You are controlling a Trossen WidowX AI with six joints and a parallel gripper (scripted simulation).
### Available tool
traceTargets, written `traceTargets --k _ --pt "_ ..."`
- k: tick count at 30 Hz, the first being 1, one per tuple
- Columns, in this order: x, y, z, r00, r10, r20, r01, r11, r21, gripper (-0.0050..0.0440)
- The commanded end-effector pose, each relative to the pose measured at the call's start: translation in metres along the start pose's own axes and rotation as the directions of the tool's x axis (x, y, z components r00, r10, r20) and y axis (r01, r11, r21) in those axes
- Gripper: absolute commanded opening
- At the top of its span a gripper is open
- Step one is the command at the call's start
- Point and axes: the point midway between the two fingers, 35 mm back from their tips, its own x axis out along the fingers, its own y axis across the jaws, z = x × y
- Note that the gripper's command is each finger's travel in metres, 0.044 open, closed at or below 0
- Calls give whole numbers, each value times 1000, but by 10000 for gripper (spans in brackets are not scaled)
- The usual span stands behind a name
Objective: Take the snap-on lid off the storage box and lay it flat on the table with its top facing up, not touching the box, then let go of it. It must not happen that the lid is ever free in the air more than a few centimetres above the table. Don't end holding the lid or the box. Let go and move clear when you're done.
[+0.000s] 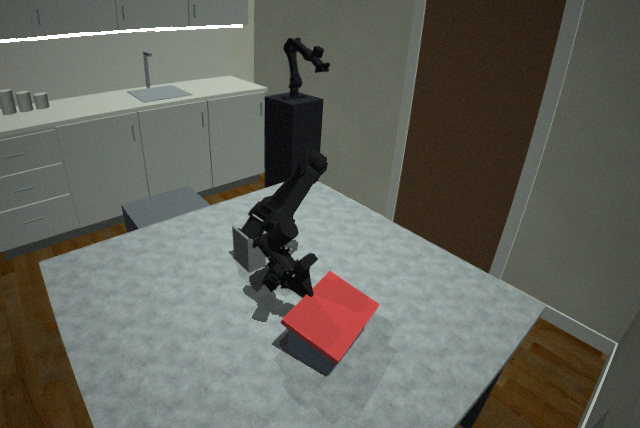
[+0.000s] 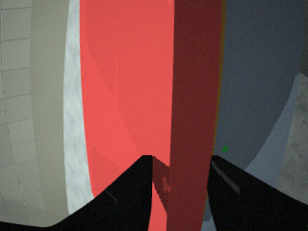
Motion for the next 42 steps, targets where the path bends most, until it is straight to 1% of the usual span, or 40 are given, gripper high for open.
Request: traceTargets --k 1,28,34,42 --pt "-2 5 -1 1000 -2 -1 2 1000 -1 -50" --pt "-15 42 -1 1000 -2 -1 2 1000 -1 -50" --pt "-18 46 -1 1000 -2 -1 2 1000 -1 -50" --pt "-26 56 0 1000 -2 -1 2 1000 -1 -50"
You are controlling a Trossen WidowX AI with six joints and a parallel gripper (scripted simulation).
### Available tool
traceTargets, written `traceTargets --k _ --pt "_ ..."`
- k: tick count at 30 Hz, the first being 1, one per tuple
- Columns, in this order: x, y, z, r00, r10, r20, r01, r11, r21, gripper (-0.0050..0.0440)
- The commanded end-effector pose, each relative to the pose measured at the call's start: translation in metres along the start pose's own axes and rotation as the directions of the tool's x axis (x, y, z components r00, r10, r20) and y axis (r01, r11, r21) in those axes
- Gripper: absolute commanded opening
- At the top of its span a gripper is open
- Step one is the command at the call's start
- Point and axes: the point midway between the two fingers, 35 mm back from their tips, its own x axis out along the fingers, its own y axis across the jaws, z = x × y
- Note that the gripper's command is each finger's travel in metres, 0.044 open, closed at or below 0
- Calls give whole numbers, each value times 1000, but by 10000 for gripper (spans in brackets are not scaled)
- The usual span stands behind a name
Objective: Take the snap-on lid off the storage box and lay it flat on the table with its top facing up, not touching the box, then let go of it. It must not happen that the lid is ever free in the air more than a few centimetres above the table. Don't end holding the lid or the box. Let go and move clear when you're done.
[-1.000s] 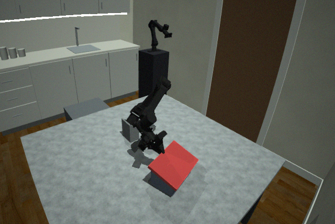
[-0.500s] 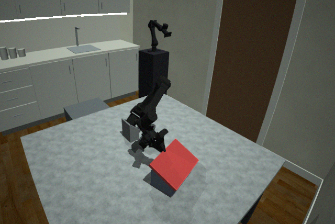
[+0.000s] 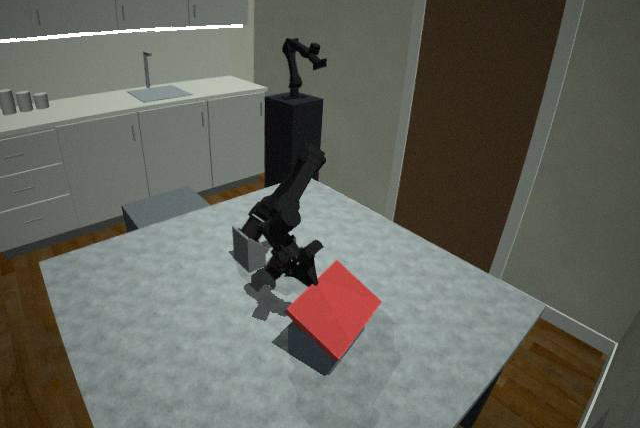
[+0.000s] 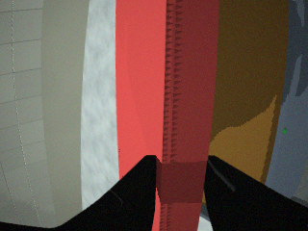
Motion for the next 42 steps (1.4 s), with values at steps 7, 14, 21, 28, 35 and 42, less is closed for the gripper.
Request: traceTargets --k 7,14,21,28,35,42 --pt "-11 16 -2 1000 10 -2 -10 1000 -18 -50" --pt "-17 23 -2 1000 10 -2 -10 1000 -18 -50" --pt "-23 30 -2 1000 10 -2 -10 1000 -18 -50" --pt "-28 37 -2 1000 10 -2 -10 1000 -18 -50" --pt "-34 44 -2 1000 10 -2 -10 1000 -18 -50" --pt "-37 46 -2 1000 10 -2 -10 1000 -18 -50"
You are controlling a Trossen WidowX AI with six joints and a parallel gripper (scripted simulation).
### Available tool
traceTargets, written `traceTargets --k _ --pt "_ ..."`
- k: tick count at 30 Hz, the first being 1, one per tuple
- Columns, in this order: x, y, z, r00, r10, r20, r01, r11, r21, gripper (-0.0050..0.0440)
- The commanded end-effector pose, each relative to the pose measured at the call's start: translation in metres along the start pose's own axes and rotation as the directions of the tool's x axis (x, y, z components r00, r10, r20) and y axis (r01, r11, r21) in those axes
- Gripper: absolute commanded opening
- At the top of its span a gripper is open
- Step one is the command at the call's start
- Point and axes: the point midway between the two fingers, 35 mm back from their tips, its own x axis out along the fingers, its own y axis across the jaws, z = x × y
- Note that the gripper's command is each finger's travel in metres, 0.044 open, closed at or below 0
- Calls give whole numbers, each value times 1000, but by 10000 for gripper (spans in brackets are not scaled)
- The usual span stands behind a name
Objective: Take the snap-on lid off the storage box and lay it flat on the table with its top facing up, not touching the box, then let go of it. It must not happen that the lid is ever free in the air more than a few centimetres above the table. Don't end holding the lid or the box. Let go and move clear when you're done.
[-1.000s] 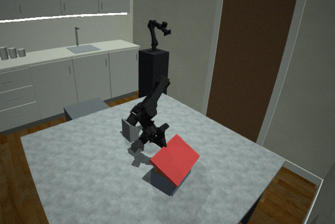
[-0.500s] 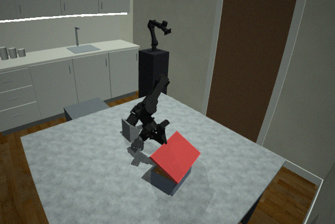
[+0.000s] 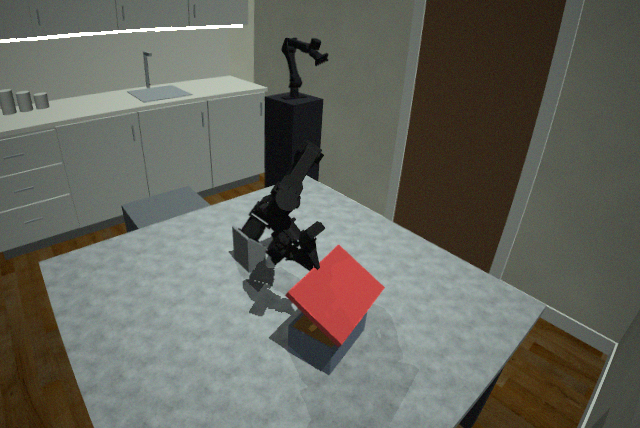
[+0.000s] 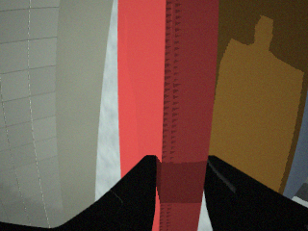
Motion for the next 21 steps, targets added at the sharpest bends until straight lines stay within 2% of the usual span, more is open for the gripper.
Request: traceTargets --k 1,21 --pt "-2 3 -1 1000 6 -4 -6 1000 -9 -50" --pt "-1 -4 -44 1000 6 -4 -6 1000 -9 -50"
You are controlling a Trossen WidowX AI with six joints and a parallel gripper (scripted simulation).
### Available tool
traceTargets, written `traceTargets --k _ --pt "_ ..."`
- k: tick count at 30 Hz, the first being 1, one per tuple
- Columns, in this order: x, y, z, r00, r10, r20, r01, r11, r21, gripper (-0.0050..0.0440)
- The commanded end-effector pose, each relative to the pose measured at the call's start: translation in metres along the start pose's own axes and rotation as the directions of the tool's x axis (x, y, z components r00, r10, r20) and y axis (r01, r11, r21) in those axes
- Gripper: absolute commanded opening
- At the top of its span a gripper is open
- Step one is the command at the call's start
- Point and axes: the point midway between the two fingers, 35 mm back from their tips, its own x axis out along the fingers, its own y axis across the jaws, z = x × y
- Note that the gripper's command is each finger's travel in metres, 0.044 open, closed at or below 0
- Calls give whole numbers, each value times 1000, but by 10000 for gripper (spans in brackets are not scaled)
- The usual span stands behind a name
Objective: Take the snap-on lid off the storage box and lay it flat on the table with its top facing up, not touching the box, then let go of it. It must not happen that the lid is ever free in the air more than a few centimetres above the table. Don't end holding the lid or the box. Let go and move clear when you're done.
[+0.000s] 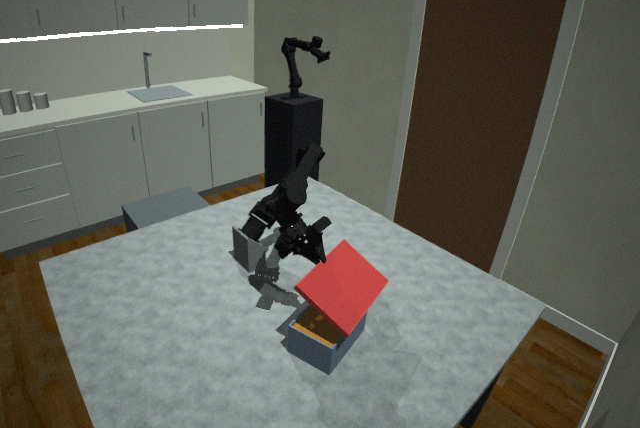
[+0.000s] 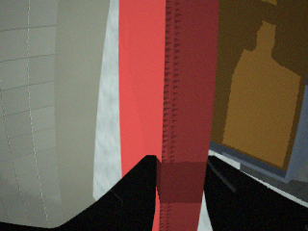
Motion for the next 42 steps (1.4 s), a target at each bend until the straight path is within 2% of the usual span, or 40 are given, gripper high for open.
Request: traceTargets --k 1,42 --pt "-1 0 -12 1000 3 3 -3 1000 -5 -50" --pt "-5 -4 -94 1000 3 3 -3 1000 -5 -50"
